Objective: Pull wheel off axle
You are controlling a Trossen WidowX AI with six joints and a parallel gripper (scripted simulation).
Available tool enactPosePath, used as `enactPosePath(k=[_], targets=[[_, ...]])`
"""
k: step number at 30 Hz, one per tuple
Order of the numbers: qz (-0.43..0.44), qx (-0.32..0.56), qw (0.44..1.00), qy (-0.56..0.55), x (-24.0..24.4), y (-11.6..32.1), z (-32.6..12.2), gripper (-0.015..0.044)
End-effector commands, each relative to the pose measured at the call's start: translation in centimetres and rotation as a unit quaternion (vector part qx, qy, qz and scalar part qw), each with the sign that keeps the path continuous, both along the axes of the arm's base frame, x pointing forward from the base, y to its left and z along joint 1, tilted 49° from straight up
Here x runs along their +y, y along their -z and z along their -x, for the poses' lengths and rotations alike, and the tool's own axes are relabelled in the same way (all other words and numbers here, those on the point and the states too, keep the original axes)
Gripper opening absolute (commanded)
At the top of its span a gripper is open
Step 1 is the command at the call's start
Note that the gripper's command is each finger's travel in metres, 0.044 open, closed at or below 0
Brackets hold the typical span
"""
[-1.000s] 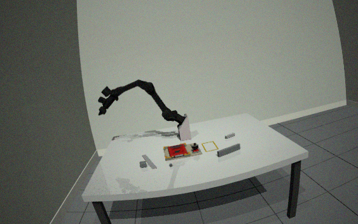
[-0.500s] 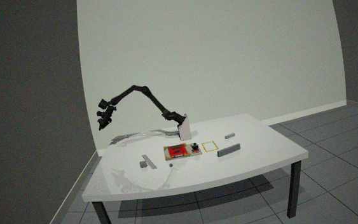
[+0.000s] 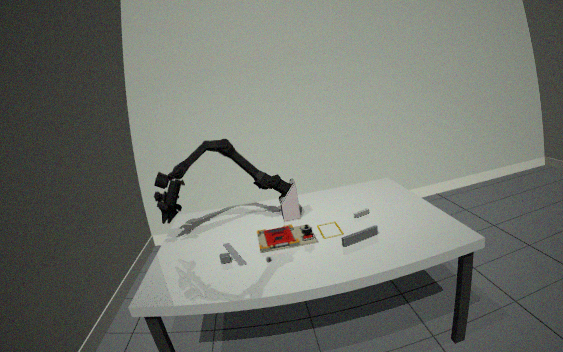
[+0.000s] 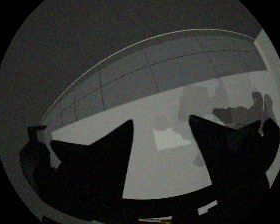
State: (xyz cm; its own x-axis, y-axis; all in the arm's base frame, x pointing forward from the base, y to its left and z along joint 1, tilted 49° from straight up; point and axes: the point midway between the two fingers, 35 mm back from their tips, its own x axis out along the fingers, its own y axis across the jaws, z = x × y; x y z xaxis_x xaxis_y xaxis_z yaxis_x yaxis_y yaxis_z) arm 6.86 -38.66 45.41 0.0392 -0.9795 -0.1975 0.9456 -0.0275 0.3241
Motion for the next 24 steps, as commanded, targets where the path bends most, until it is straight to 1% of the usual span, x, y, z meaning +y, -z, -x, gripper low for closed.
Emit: enactPosePath(k=[1, 3, 8, 13, 19, 24], targets=[[-0.042, 0.01, 0.999, -0.032, -0.8, 3.2, -3.3, 0.03], [-0.062, 0.018, 0.997, -0.053, -0.9, 4.7, -5.2, 0.03], [-0.106, -0.002, 0.992, -0.065, -1.1, 7.6, -8.4, 0.03], [-0.157, -0.012, 0.984, -0.087, -0.4, 11.5, -13.1, 0.03], [-0.218, -0.013, 0.97, -0.106, 1.6, 16.4, -18.6, 0.03], [-0.27, -0.01, 0.957, -0.106, 4.3, 20.6, -22.6, 0.03]])
